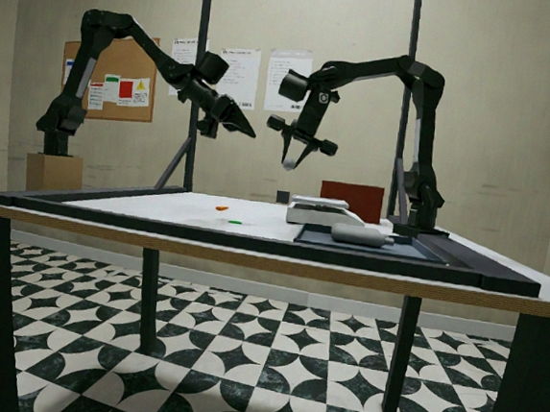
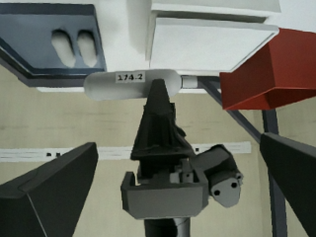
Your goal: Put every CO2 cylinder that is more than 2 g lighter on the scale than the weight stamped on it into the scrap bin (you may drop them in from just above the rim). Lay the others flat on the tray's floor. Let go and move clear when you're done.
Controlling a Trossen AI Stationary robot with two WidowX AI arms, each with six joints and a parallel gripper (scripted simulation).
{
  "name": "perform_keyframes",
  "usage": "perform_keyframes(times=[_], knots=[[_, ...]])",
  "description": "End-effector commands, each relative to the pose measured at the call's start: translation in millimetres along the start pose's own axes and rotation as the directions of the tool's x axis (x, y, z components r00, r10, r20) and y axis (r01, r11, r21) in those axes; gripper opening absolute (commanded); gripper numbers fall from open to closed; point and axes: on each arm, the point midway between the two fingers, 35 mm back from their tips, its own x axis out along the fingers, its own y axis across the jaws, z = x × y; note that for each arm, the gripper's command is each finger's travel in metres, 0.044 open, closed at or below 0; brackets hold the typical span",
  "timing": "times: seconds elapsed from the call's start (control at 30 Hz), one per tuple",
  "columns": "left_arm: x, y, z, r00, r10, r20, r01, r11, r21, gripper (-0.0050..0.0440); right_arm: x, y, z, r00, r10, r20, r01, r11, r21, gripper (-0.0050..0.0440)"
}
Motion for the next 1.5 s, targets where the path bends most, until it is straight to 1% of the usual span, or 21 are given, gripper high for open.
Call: perform_keyframes(times=[0.0,0.13,0.2,0.23,0.27,0.4,0.53,0.6,0.7,0.87,1.0,1.17,1.23,1.33,1.47], knots=[[-17,12,-1,0.999,0.054,0.000,-0.054,0.999,0.000,-0.0050,-6,0,-14,0.999,0.001,-0.034,-0.001,1.000,0.004,0.0440],[-17,12,-1,0.998,0.055,0.001,-0.055,0.998,0.001,-0.0050,-6,0,-14,0.999,0.001,-0.034,-0.001,1.000,0.004,0.0440],[-13,14,0,0.999,0.054,0.001,-0.054,0.999,0.001,-0.0050,-6,0,-14,0.999,0.001,-0.034,-0.001,1.000,0.004,0.0440],[-18,12,0,0.997,0.073,0.001,-0.073,0.997,0.001,-0.0050,-6,0,-14,0.999,0.001,-0.034,-0.001,1.000,0.004,0.0440],[-15,8,0,0.998,0.070,0.002,-0.070,0.998,0.001,-0.0050,-6,0,-14,0.999,0.001,-0.034,-0.001,1.000,0.004,0.0440],[-14,6,0,0.990,0.139,0.005,-0.139,0.990,0.001,-0.0050,-6,0,-14,0.999,0.001,-0.034,-0.001,1.000,0.004,0.0440],[-13,6,0,0.974,0.226,0.007,-0.226,0.974,0.000,-0.0050,-6,0,-14,0.999,0.001,-0.034,-0.001,1.000,0.004,0.0440],[-13,6,0,0.974,0.226,0.007,-0.226,0.974,0.000,-0.0050,-6,0,-14,0.999,0.001,-0.034,-0.001,1.000,0.004,0.0440],[-13,5,0,0.956,0.292,0.008,-0.292,0.956,-0.001,-0.0050,-6,0,-14,0.999,0.001,-0.034,-0.001,1.000,0.004,0.0440],[-12,3,0,0.935,0.354,0.010,-0.354,0.935,-0.003,-0.0050,-6,0,-14,0.999,0.001,-0.034,-0.001,1.000,0.004,0.0440],[-12,3,0,0.928,0.374,0.009,-0.374,0.928,-0.003,-0.0050,-6,0,-14,0.999,0.001,-0.034,-0.001,1.000,0.004,0.0440],[-11,3,0,0.928,0.372,0.009,-0.372,0.928,-0.003,-0.0050,-6,0,-14,0.999,0.001,-0.034,-0.001,1.000,0.004,0.0440],[-19,11,0,0.919,0.394,0.009,-0.394,0.919,-0.003,-0.0050,-6,0,-14,0.999,0.001,-0.034,-0.001,1.000,0.004,0.0440],[-18,12,-1,0.924,0.382,0.009,-0.382,0.924,-0.003,-0.0050,-6,0,-14,0.999,0.001,-0.034,-0.001,1.000,0.004,0.0440],[-18,12,-1,0.923,0.384,0.009,-0.384,0.923,-0.003,-0.0050,6,0,-17,1.000,0.001,-0.030,-0.001,1.000,0.004,0.0440]])
